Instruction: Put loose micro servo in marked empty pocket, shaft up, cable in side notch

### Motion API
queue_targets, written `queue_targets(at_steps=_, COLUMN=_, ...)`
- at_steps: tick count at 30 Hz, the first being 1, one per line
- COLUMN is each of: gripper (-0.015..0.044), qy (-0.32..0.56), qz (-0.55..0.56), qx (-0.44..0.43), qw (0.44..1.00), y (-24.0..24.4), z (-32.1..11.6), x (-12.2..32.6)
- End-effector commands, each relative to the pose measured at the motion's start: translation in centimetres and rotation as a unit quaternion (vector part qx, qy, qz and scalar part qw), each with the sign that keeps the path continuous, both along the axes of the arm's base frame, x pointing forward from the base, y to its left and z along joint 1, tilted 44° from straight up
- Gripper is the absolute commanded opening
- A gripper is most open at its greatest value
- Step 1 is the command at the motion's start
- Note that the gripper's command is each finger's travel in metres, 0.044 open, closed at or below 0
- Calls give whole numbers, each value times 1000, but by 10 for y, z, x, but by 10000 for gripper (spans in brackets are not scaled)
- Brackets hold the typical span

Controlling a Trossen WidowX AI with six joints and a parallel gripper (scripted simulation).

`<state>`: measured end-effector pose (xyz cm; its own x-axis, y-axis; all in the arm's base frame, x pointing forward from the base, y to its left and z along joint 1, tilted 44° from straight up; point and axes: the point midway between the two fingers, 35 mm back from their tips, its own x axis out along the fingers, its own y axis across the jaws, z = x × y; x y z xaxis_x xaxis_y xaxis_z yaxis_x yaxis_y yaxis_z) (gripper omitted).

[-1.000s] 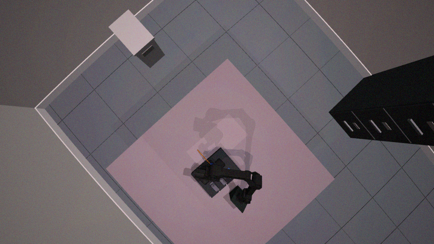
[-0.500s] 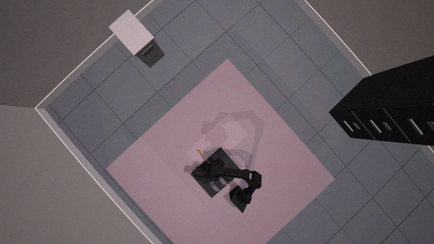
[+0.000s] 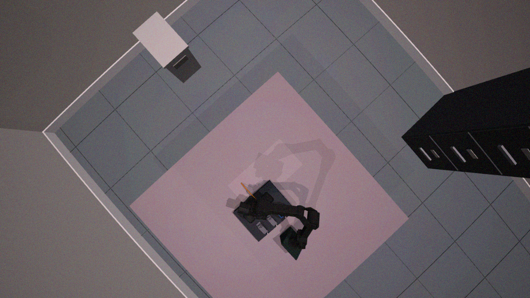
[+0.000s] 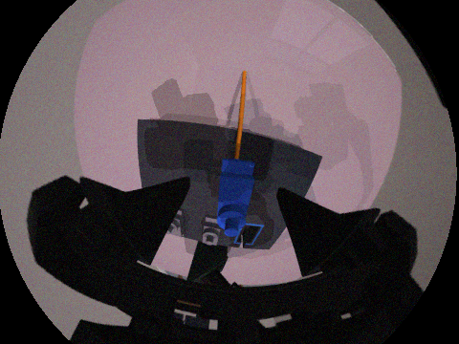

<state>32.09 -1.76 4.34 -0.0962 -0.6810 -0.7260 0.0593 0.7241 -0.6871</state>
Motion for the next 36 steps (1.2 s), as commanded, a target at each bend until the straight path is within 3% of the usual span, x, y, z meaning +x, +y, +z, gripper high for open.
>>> queue_targets(at_steps=1, gripper=387, qy=3, qz=2, qx=-2, qw=1000, y=-3, z=-2, x=-1)
queue_targets(at_steps=11, gripper=125, qy=3, qz=2, qx=-2, qw=1000, y=-3, z=-2, x=-1)
queue_targets(at_steps=17, gripper=85, qy=3, qz=2, qx=-2, qw=1000, y=-3, z=-2, x=-1)
queue_targets(at_steps=20, gripper=6, qy=3, qz=3, qx=-2, qw=1000, y=1, z=1, x=0)
queue_targets(at_steps=36, gripper=0, qy=3, qz=2, qx=-2, qw=1000, y=17, z=21, x=-2)
